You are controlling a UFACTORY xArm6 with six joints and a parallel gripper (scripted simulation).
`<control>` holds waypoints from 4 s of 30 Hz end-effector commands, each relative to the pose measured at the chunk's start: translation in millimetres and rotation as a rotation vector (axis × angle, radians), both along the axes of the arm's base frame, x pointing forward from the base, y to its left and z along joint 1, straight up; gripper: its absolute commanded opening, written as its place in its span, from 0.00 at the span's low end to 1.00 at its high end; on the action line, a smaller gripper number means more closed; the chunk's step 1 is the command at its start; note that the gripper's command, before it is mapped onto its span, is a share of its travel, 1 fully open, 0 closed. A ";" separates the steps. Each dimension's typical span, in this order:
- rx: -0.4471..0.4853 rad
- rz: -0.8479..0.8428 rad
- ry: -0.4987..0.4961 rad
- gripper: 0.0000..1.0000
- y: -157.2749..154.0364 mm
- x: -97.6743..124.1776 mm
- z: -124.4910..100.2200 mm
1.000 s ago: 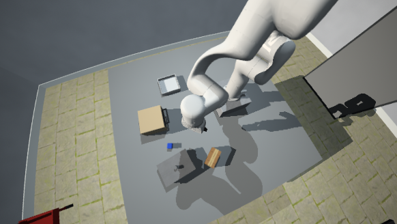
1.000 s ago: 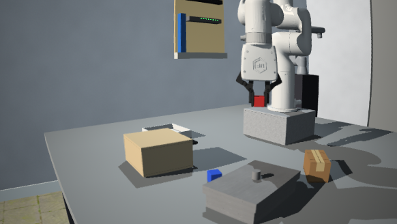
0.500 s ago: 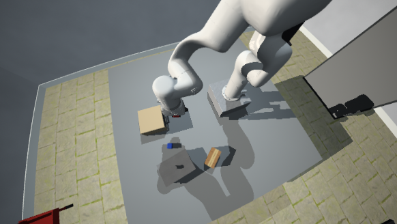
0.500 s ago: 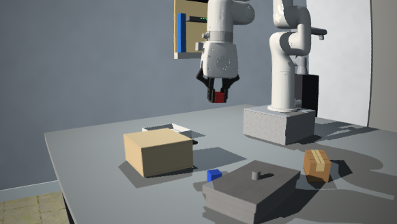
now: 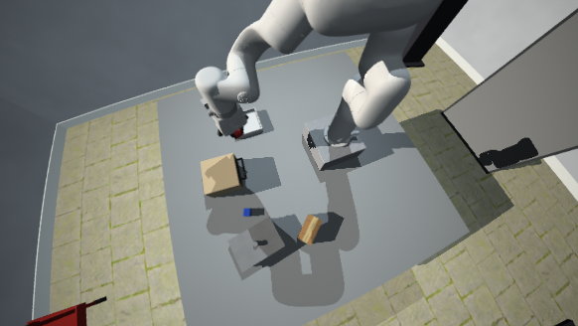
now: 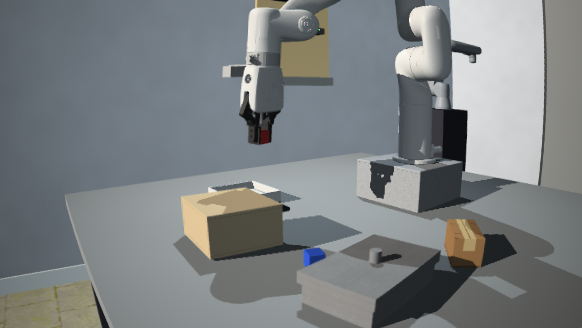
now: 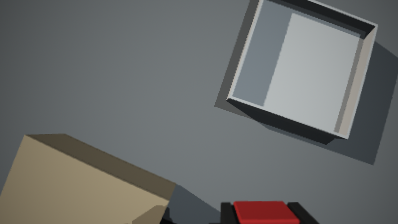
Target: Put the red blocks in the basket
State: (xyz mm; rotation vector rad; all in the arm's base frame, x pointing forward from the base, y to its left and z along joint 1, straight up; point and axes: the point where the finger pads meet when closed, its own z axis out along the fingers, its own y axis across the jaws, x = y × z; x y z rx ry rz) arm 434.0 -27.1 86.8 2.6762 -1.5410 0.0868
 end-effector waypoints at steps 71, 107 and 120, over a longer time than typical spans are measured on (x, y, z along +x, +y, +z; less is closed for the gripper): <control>0.070 0.468 0.048 0.00 -125.6 16.1 -45.1; 0.070 0.468 0.048 0.00 -125.8 16.2 -121.4; 0.070 0.468 0.048 0.00 -125.9 16.3 -142.6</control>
